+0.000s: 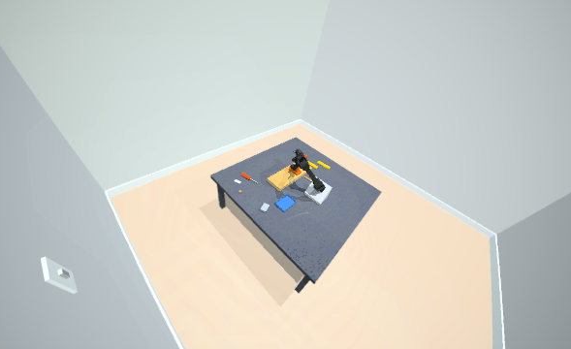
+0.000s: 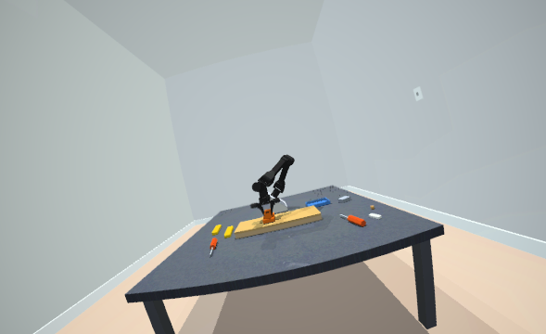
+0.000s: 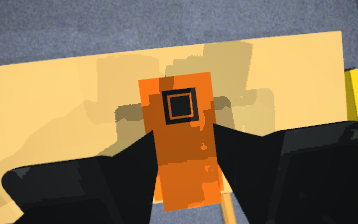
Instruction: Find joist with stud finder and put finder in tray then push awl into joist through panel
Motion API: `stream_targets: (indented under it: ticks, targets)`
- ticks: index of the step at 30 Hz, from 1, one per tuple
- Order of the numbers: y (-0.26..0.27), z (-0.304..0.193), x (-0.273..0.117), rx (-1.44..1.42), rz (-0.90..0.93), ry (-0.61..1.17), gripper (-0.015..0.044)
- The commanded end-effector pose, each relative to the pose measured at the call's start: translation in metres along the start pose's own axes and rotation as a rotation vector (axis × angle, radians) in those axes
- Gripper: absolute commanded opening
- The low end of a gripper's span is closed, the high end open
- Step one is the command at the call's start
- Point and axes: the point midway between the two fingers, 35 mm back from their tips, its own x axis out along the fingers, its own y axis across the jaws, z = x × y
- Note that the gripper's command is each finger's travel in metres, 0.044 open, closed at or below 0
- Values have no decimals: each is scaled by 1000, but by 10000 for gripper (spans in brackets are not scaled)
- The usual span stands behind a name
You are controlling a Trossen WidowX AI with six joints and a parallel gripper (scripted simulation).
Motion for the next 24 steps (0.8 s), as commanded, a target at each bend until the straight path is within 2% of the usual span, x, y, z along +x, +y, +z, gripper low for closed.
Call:
stream_targets:
  ticks: [1, 24]
  targets:
    - [-15, -1, 0, 1, -6, 2, 0]
    - [-102, -1, -2, -1, -10, 1, 0]
